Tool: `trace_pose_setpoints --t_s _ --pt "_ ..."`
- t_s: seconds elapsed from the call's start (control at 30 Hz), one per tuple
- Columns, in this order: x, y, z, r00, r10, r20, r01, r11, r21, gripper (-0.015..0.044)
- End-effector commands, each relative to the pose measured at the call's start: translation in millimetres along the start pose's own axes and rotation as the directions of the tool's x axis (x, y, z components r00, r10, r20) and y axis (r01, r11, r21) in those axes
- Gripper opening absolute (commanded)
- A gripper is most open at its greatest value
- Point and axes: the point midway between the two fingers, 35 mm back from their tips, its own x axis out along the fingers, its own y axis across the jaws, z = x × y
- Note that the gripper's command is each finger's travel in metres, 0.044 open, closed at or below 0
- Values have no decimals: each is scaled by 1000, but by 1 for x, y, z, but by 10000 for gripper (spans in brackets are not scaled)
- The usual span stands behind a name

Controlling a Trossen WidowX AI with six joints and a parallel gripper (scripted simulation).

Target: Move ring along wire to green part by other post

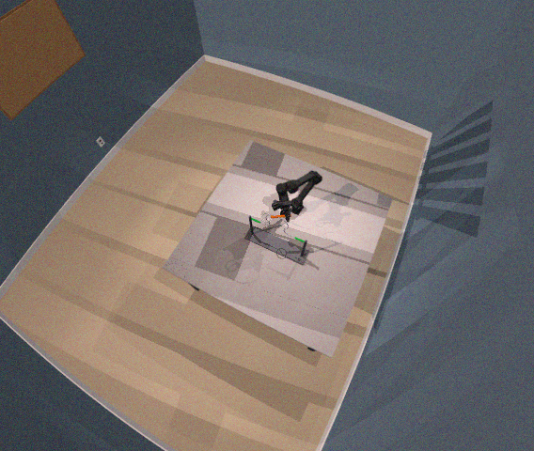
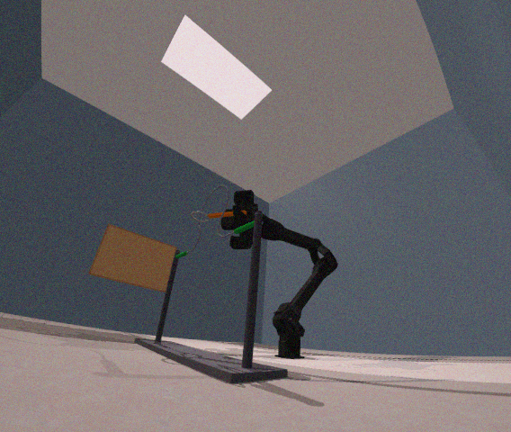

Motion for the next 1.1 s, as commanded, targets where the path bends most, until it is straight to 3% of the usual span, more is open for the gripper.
trace_pose_setpoints --t_s 0.0,1.07 --pt "1 -2 1 999 -36 8 36 998 -48 -150" --pt "0 -19 5 958 -264 108 285 880 -380 -150"
